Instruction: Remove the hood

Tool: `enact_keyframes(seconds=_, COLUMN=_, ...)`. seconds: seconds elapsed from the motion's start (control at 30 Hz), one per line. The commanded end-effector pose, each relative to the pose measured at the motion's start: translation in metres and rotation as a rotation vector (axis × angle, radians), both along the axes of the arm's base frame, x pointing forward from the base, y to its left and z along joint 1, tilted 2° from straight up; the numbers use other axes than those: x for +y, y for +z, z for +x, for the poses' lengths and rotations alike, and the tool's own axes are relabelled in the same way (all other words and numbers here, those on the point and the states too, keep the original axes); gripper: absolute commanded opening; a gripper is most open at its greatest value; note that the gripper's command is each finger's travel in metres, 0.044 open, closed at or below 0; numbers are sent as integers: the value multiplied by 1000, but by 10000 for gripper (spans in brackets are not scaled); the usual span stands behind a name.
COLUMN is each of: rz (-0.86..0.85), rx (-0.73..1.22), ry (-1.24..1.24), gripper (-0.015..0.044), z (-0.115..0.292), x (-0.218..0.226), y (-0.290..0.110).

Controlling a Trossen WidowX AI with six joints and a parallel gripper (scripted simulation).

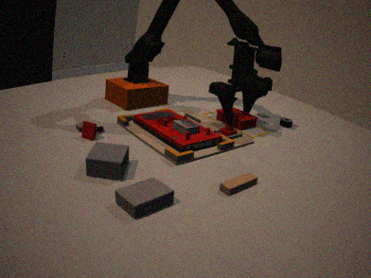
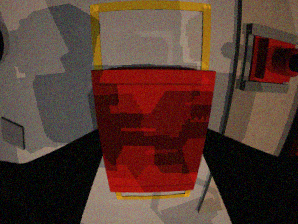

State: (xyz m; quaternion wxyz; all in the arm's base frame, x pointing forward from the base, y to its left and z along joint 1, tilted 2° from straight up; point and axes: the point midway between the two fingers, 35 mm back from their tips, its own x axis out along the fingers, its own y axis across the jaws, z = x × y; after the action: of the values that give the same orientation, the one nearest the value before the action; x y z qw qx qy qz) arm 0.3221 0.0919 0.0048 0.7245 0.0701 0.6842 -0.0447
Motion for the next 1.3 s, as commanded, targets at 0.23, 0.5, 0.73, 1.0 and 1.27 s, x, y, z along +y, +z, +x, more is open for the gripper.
enact_keyframes(seconds=0.23, rz=0, rx=0, ry=0, gripper=210, z=0, x=0, y=0)
enact_keyframes(seconds=0.5, rz=0, rx=0, ry=0, gripper=420, z=0, x=0, y=0)
enact_keyframes(seconds=0.73, rz=-1, rx=4, ry=0, gripper=440, z=0, x=-1, y=43)
enact_keyframes(seconds=1.0, rz=-1, rx=6, ry=0, gripper=440, z=-3, x=-2, y=72)
enact_keyframes(seconds=1.27, rz=-1, rx=6, ry=0, gripper=440, z=-3, x=-2, y=72)
